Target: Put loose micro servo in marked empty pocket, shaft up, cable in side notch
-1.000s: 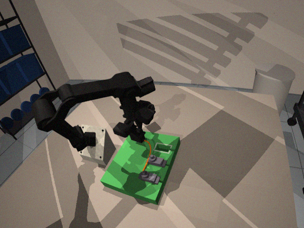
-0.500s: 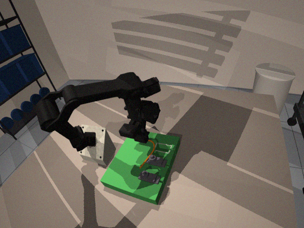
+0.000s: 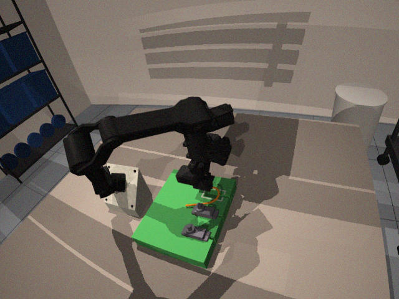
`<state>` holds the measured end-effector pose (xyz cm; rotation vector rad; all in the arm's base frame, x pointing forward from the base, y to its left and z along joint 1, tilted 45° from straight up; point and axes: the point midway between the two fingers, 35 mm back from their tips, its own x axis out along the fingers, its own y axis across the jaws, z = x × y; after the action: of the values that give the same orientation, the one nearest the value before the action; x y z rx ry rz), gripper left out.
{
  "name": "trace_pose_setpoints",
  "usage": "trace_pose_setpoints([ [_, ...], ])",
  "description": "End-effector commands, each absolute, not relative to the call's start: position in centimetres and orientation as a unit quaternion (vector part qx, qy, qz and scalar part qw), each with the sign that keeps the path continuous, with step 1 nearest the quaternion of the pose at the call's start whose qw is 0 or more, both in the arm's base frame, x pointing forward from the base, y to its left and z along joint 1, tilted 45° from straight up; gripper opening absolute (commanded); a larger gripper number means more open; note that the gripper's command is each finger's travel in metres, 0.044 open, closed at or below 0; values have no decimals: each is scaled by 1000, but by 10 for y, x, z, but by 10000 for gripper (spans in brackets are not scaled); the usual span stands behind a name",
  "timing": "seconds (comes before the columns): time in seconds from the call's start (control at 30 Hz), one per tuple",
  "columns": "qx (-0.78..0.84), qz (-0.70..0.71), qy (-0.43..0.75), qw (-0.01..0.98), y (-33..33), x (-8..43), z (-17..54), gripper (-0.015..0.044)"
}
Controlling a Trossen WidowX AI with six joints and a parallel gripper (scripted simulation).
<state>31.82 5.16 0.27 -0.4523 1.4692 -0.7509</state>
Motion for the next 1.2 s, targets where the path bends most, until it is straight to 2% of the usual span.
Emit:
trace_pose_setpoints([
  [0.0,-202,-330,647,657,50,335,5,0],
  [0.2,-210,-322,650,655,48,349,6,0],
  [1.17,-210,-322,650,655,32,348,-9,0],
])
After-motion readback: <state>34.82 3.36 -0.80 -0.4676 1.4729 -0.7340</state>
